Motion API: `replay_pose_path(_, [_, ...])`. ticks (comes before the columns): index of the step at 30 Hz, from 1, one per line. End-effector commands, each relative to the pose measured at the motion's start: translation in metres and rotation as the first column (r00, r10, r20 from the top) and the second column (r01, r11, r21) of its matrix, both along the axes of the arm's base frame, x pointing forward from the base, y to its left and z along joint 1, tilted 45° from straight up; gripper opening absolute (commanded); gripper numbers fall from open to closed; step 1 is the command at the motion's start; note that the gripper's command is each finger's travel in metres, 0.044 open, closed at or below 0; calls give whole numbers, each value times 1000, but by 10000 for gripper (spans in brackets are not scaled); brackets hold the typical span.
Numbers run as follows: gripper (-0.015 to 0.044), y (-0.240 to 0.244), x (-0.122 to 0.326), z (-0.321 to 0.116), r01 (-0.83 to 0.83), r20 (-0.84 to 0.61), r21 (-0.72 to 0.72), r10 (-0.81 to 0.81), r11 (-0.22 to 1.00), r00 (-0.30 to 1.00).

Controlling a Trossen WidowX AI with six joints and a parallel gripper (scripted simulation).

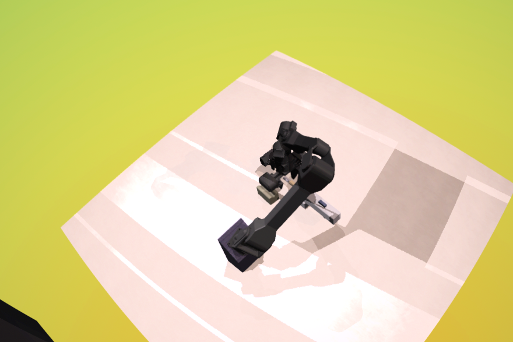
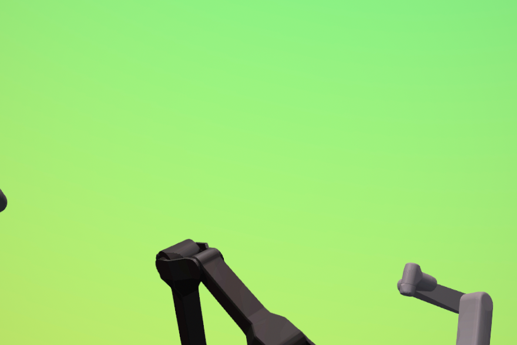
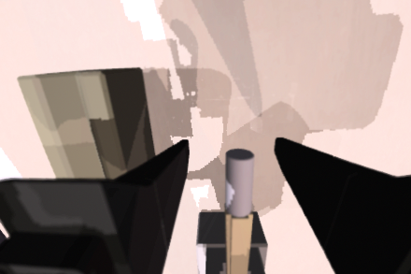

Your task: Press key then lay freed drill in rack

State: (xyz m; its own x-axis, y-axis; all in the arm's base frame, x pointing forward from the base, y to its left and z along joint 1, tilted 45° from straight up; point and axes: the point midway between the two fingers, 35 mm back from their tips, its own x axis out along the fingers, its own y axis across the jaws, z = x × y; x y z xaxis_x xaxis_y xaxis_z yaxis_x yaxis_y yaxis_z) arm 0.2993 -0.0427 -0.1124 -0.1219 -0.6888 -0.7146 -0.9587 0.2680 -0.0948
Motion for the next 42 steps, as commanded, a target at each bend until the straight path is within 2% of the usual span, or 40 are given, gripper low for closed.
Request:
replay_pose_path(1, [367,-1,0,1,-1,1,0,1,1000,1000])
replay_pose_path(4, [440,-3,-1,2,-1,2,1,1,1000,1000])
replay_pose_path(40, [440,-15,-5,9,-1,1,0,1,1000,1000])
replay_pose_path(42, [387,-13,-2,8,2,10,4,-2,1000,1000])
